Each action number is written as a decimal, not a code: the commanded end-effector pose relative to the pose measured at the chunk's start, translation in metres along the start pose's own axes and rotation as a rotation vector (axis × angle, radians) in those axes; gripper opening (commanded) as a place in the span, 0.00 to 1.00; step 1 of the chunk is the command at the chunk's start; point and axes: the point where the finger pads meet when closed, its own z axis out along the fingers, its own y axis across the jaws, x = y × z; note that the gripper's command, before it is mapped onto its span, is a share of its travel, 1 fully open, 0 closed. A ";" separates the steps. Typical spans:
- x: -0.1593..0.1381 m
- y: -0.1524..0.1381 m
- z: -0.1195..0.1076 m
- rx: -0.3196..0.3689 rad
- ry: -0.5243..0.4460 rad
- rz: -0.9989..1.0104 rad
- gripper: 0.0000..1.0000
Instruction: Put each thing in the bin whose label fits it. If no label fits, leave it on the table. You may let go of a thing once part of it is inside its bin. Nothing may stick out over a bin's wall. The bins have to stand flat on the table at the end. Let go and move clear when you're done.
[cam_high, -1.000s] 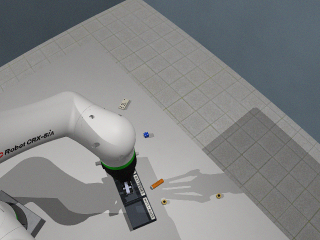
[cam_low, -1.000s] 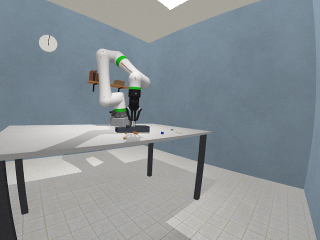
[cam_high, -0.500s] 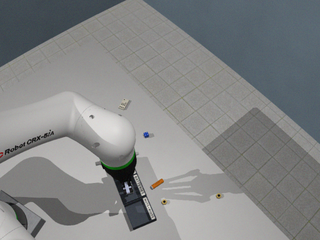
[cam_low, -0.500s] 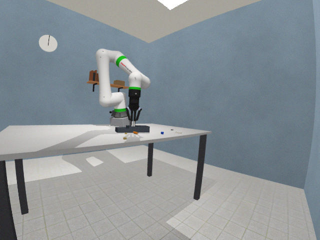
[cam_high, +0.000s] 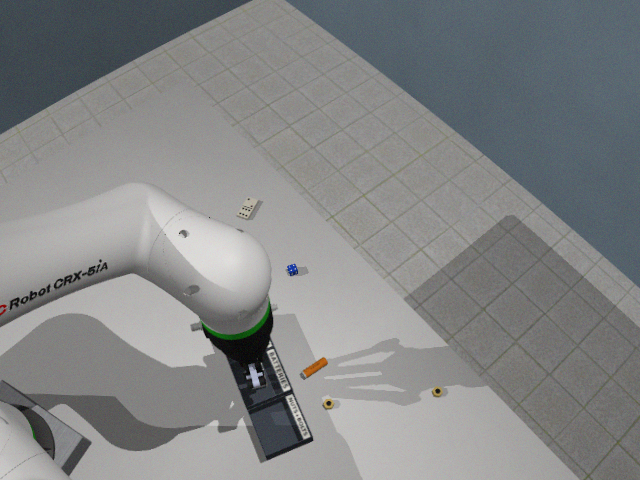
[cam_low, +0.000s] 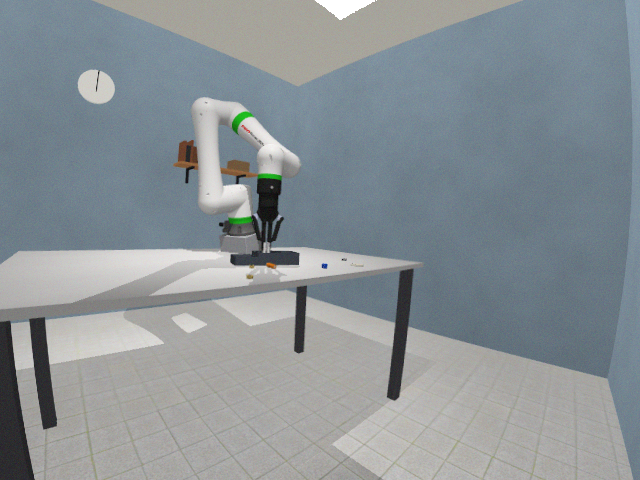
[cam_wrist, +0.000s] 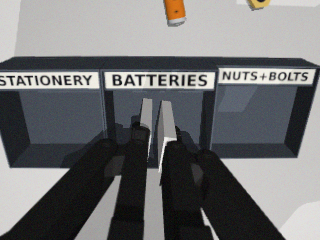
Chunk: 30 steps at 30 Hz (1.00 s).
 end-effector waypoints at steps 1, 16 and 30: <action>0.000 0.000 0.000 0.000 0.000 0.000 0.15; 0.000 0.000 -0.017 0.000 0.000 0.000 0.15; 0.000 0.000 -0.047 0.000 0.000 0.000 0.15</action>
